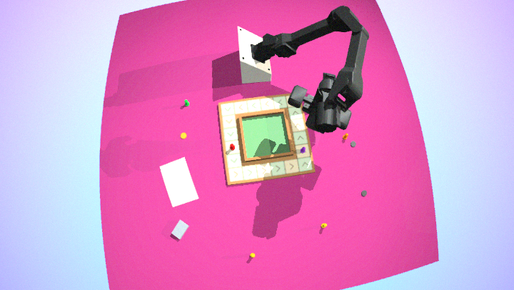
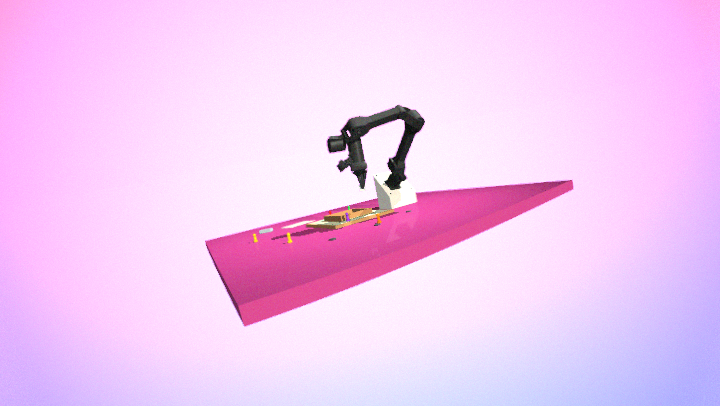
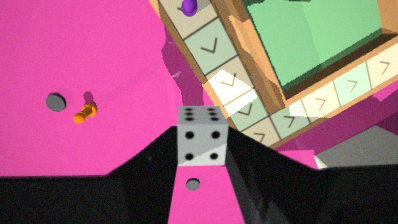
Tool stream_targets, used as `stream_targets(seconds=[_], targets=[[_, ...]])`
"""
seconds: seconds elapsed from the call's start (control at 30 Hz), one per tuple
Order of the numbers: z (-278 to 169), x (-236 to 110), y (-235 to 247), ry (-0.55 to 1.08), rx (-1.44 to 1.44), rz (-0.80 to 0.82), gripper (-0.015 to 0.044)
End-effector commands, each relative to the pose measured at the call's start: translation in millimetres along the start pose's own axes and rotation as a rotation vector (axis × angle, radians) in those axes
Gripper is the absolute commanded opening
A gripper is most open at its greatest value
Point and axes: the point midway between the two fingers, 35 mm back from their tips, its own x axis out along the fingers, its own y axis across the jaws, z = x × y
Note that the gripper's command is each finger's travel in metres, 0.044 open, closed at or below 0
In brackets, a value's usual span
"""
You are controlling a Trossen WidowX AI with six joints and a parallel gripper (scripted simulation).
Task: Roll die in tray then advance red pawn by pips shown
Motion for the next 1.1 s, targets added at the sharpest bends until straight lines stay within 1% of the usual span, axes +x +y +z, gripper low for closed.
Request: stream_targets(seconds=[0.0,0.27,0.6,0.93,1.07], targets=[[15,5,-15,0.001,0.137,-0.008,0.0000],[43,14,-47,-0.001,0.385,-0.006,0.0000],[67,24,-84,0.000,0.659,-0.002,0.0000],[85,34,-122,0.004,0.983,-0.003,0.0000],[87,36,-128,0.005,1.029,-0.003,0.0000]])
